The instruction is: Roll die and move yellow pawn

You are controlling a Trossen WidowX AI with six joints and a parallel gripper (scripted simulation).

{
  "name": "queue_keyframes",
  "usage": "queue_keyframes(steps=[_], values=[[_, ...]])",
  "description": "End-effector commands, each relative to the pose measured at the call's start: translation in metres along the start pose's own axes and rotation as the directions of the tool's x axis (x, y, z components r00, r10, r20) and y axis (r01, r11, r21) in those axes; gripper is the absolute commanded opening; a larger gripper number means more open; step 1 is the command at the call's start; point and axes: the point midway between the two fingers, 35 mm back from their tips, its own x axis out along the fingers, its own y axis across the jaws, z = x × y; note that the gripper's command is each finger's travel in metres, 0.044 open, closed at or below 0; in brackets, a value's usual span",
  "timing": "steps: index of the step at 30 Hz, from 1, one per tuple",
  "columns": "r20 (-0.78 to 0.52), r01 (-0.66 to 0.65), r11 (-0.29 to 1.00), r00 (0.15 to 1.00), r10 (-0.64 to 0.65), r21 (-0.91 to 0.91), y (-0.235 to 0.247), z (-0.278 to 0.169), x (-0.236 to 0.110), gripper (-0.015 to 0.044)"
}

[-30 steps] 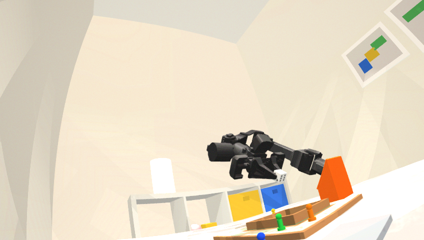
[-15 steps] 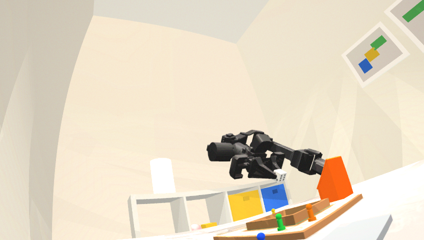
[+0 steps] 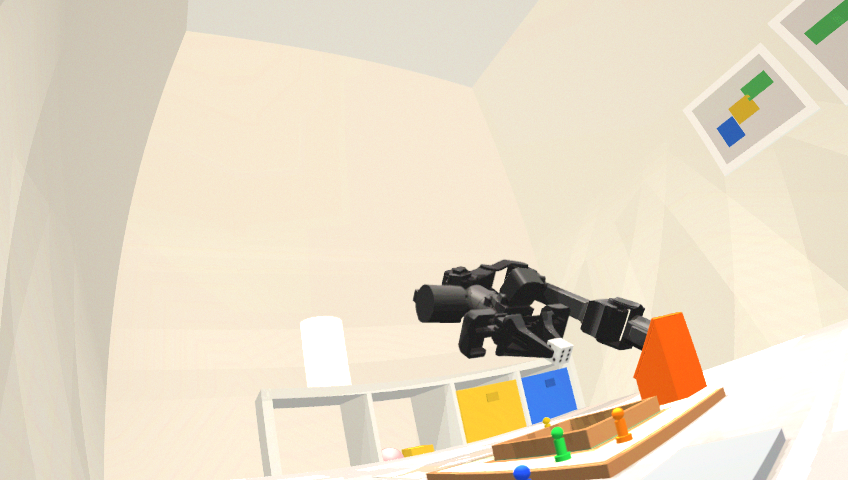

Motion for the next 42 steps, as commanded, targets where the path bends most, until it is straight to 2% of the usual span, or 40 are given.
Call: queue_keyframes(steps=[1, 6, 10, 14, 16, 18, 22, 24, 26, 27, 28, 29, 33, 37, 40, 42], values=[[0.000, 0.000, 1.000, 1.000, 0.000, 0.000, 0.000, 0.000, 0.000, 0.0105], [0.000, 0.000, 1.000, 1.000, 0.000, 0.000, 0.000, 0.002, -0.002, 0.0236], [0.008, 0.003, 1.000, 1.000, -0.003, 0.004, 0.000, 0.030, -0.026, 0.0341], [-0.007, -0.003, 1.000, 1.000, 0.003, 0.007, 0.000, 0.030, -0.025, 0.0440], [-0.122, -0.041, 0.999, 0.992, 0.044, 0.031, 0.002, 0.025, -0.012, 0.0440], [-0.310, -0.070, 0.996, 0.947, 0.085, 0.059, 0.005, 0.018, 0.004, 0.0440], [-0.653, -0.031, 0.999, 0.756, 0.051, 0.043, 0.003, 0.008, 0.022, 0.0440], [-0.737, 0.000, 1.000, 0.676, 0.007, 0.009, 0.000, 0.008, 0.025, 0.0440], [-0.747, 0.004, 1.000, 0.665, 0.000, 0.004, -0.001, 0.008, 0.026, 0.0440], [-0.691, -0.038, 0.999, 0.721, 0.045, 0.025, 0.006, 0.009, 0.028, 0.0440], [-0.691, -0.038, 0.999, 0.721, 0.045, 0.025, 0.006, 0.009, 0.028, 0.0440], [-0.692, -0.025, 0.999, 0.721, 0.043, 0.036, 0.006, 0.007, 0.026, 0.0414], [-0.705, 0.231, 0.937, 0.709, 0.023, 0.262, 0.019, -0.028, -0.001, 0.0309], [-0.730, 0.509, 0.713, 0.683, 0.006, 0.483, 0.043, -0.067, -0.027, 0.0204], [-0.748, 0.638, 0.521, 0.663, 0.003, 0.567, 0.061, -0.088, -0.039, 0.0200], [-0.750, 0.646, 0.506, 0.662, 0.003, 0.572, 0.062, -0.089, -0.040, 0.0200]])
